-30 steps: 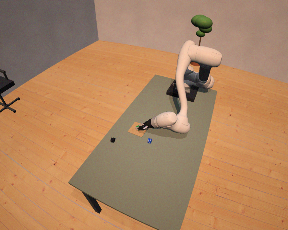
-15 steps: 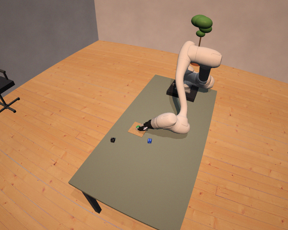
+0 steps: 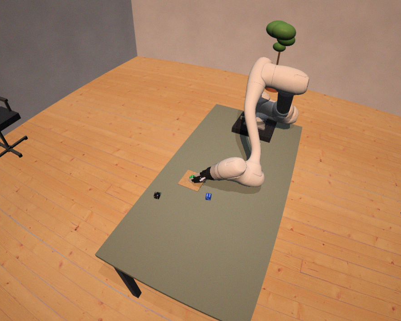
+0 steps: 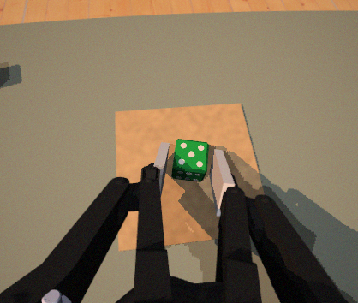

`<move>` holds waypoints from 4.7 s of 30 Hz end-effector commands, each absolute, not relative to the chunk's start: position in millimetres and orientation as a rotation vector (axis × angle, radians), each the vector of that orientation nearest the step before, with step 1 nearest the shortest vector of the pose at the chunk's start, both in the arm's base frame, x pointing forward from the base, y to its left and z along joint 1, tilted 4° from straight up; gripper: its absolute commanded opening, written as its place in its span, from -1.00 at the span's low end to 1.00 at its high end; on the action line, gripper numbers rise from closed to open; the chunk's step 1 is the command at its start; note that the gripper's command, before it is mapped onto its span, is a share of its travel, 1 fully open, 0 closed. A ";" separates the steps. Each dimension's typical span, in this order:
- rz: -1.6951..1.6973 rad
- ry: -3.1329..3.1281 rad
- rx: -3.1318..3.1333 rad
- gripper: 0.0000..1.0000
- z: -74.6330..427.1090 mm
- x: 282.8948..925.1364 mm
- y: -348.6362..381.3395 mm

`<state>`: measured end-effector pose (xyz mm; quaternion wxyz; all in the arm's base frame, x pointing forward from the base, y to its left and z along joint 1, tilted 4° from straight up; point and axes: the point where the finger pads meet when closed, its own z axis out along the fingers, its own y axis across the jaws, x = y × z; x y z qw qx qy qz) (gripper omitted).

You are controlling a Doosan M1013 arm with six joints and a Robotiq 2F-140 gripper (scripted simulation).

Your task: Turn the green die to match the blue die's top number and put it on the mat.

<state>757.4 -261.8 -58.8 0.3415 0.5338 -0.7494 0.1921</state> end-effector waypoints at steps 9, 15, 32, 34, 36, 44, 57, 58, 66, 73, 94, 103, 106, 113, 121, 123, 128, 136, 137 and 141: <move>0.500 -1.949 1.388 -0.30 -58.6 757.4 -261.8; 0.500 -1.949 1.388 -0.30 -58.6 757.4 -261.8; 0.500 -1.949 1.388 -0.51 -58.6 757.4 -261.8; 0.500 -1.949 1.388 -0.51 -58.6 757.4 -261.8; 0.500 -1.949 1.388 -0.51 -58.6 757.4 -261.8; 0.500 -1.949 1.388 -0.51 -58.6 757.4 -261.8; 0.500 -1.949 1.388 -0.51 -58.6 757.4 -261.8; 0.500 -1.949 1.388 -0.51 -58.6 757.4 -261.8; 0.500 -1.949 1.388 -0.51 -47.8 758.2 -261.9; 0.500 -1.949 1.388 -0.51 -29.1 759.7 -262.1; 0.500 -1.949 1.388 -0.51 11.2 762.8 -262.6; 0.457 -1.993 1.416 -0.51 10.3 761.1 -263.6; 0.414 -2.040 1.446 -0.51 10.1 760.2 -264.4; 0.330 -2.155 1.516 -0.51 15.4 761.2 -267.7; 0.282 -2.196 1.542 -0.51 14.3 759.2 -268.6; 0.233 -2.241 1.570 -0.51 13.9 758.2 -269.2; 0.142 -2.346 1.633 -0.51 16.7 759.8 -270.9; 0.083 -2.390 1.660 -0.51 16.9 756.9 -274.5; 0.083 -2.390 1.660 -0.51 16.9 756.9 -274.5; -0.001 -2.457 1.700 -0.51 16.4 755.8 -275.4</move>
